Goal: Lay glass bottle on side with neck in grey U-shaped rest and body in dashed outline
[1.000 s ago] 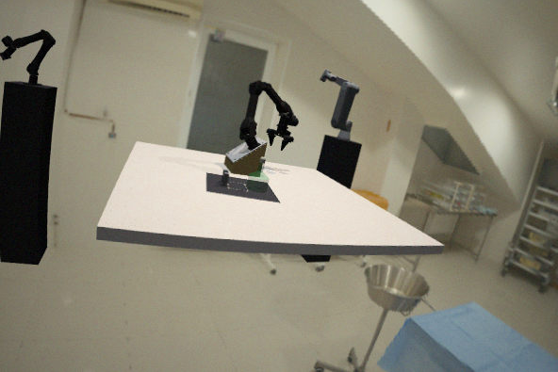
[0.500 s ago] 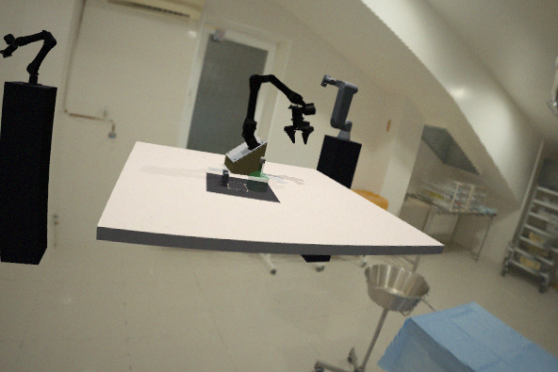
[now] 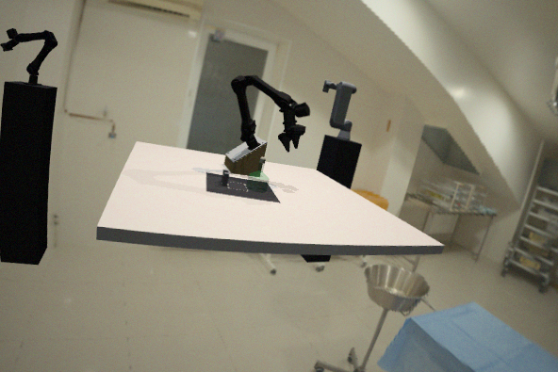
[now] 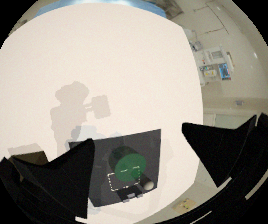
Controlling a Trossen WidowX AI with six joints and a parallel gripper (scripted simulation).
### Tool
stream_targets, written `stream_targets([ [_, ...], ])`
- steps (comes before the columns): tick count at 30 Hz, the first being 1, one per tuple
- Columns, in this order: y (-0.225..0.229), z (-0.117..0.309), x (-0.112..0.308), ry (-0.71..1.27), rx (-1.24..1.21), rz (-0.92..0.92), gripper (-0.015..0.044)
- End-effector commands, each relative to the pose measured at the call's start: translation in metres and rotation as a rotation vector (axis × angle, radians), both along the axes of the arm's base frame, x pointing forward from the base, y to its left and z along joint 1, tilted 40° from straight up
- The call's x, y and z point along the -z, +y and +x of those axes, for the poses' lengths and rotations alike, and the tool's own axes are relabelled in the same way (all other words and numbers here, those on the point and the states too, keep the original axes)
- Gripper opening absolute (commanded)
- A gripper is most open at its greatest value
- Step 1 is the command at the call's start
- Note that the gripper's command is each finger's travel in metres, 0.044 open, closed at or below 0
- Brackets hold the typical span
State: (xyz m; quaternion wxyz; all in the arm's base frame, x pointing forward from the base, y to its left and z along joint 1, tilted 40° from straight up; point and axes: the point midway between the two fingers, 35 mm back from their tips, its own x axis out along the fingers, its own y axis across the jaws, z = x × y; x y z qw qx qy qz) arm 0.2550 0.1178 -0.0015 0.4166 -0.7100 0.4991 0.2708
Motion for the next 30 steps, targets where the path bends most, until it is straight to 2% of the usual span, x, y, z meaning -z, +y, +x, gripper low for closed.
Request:
stream_targets([
  [1, -0.064, 0.027, -0.030, -0.102, 0.080, -0.122, 0.0440],
  [4, -0.089, 0.032, -0.042, -0.130, 0.115, -0.171, 0.0440],
  [8, -0.093, 0.033, -0.042, -0.109, 0.132, -0.173, 0.0440],
  [17, -0.119, 0.045, -0.020, 0.211, 0.361, -0.125, 0.0440],
  [30, -0.124, 0.044, -0.023, 0.219, 0.367, -0.123, 0.0440],
])
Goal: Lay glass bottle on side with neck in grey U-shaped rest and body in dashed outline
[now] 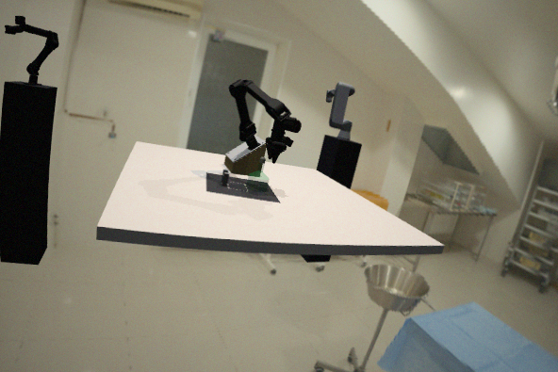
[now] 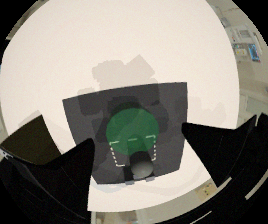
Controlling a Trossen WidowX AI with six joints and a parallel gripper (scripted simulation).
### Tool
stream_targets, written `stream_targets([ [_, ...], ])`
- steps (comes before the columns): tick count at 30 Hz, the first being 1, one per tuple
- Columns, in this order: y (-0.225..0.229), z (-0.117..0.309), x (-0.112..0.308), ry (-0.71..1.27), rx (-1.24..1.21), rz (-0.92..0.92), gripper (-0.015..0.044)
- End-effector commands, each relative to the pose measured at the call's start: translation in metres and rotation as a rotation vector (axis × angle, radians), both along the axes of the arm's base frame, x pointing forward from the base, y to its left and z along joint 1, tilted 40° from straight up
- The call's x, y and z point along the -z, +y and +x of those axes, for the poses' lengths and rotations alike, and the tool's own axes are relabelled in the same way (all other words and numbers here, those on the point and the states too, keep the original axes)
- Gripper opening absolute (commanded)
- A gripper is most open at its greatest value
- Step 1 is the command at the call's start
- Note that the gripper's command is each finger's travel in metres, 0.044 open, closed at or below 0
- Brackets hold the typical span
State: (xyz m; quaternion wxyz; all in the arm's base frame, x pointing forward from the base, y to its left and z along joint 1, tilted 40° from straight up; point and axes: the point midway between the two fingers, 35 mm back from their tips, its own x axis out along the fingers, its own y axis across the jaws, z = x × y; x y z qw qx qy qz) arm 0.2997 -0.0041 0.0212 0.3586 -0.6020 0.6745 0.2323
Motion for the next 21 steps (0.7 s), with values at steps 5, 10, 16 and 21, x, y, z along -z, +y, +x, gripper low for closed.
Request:
stream_targets([
  [5, -0.009, -0.002, -0.006, 0.008, 0.007, 0.005, 0.0440],
  [10, -0.015, -0.004, -0.011, 0.008, 0.007, 0.004, 0.0440],
  [16, -0.022, -0.006, -0.017, 0.008, 0.007, 0.004, 0.0440],
  [21, -0.028, -0.008, -0.022, 0.009, 0.008, 0.003, 0.0440],
])
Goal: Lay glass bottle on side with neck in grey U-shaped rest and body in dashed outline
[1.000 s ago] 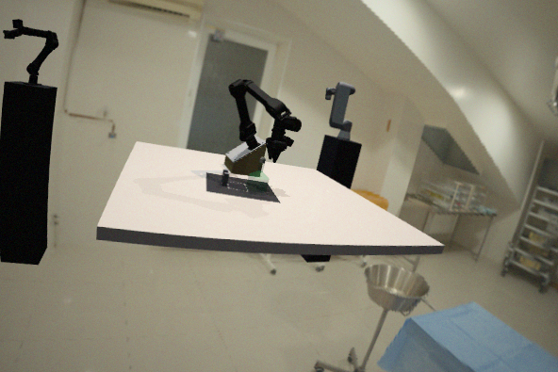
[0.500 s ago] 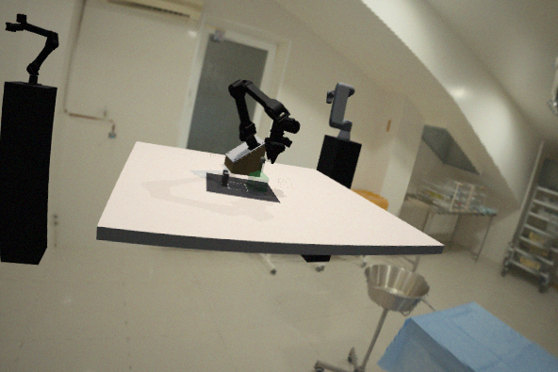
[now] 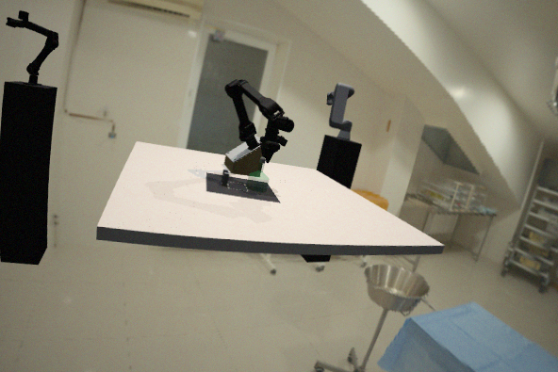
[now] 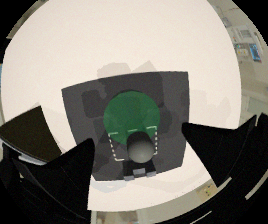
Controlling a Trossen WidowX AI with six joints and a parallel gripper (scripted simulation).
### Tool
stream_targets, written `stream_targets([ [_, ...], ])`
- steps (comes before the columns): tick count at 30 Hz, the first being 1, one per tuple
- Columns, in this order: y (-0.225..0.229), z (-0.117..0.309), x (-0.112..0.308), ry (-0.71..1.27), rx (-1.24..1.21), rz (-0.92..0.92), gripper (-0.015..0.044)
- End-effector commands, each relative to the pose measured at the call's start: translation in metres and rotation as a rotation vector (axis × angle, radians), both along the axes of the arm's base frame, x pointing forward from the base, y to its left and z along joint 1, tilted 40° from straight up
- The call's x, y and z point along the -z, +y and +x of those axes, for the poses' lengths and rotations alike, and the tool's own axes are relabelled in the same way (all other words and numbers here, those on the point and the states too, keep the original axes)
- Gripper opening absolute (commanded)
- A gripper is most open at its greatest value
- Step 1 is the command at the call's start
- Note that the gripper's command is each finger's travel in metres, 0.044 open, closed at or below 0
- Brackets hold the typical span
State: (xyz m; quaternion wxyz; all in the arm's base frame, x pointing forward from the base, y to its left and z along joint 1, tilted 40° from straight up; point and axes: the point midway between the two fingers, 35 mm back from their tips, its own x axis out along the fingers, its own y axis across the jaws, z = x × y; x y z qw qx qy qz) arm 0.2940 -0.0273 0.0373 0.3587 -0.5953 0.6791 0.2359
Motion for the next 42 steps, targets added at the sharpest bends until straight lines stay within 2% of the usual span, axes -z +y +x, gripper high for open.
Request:
stream_targets([
  [1, -0.0065, -0.0025, -0.0072, -0.002, -0.004, -0.005, 0.0440],
  [5, -0.0095, -0.0036, -0.0097, -0.002, -0.004, -0.006, 0.0440],
  [18, -0.0095, -0.0036, -0.0097, -0.002, -0.004, -0.006, 0.0100],
  [42, -0.0116, -0.0043, -0.0123, -0.003, 0.001, -0.001, 0.0100],
])
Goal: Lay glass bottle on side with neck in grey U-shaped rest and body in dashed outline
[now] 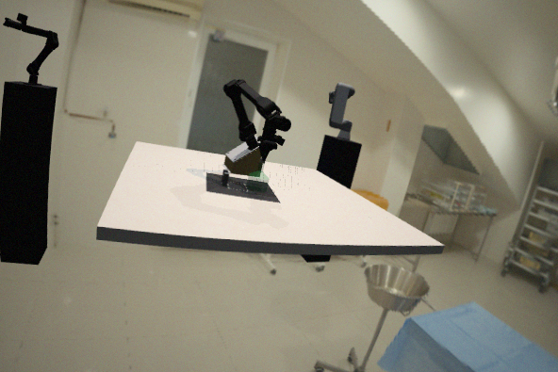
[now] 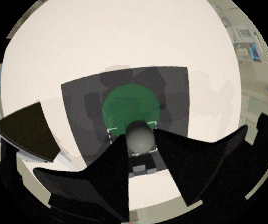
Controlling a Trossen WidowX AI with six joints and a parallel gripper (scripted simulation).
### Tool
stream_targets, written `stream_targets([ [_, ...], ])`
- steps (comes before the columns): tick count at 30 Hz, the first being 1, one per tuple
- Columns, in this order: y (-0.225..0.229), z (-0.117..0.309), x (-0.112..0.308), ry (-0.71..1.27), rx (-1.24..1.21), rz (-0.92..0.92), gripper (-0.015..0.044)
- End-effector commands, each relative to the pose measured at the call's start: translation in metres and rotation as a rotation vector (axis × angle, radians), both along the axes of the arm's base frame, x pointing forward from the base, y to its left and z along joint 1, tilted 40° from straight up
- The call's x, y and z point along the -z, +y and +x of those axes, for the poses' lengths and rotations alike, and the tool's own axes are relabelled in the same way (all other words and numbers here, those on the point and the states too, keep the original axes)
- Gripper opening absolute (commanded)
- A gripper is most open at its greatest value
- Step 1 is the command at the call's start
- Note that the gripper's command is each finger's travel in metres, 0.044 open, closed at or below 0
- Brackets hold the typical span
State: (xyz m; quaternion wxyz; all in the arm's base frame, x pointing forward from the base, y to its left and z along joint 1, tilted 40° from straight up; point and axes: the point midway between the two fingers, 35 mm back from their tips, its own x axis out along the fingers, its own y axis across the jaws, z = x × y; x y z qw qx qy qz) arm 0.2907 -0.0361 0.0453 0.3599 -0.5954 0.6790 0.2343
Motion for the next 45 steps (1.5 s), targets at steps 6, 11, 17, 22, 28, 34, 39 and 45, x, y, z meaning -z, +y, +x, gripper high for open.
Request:
stream_targets([
  [6, -0.006, -0.002, -0.009, 0.000, 0.000, 0.002, 0.0100],
  [11, -0.007, -0.002, -0.011, 0.002, -0.002, 0.009, 0.0100],
  [17, -0.009, -0.003, -0.014, 0.005, -0.003, 0.017, 0.0100],
  [22, -0.011, -0.003, -0.016, 0.007, -0.004, 0.024, 0.0100],
  [28, -0.012, -0.004, -0.018, 0.009, -0.005, 0.033, 0.0100],
  [34, -0.014, -0.004, -0.020, 0.012, -0.006, 0.042, 0.0100],
  [39, -0.016, -0.005, -0.022, 0.014, -0.007, 0.050, 0.0100],
  [45, -0.018, -0.005, -0.024, 0.016, -0.009, 0.060, 0.0100],
])
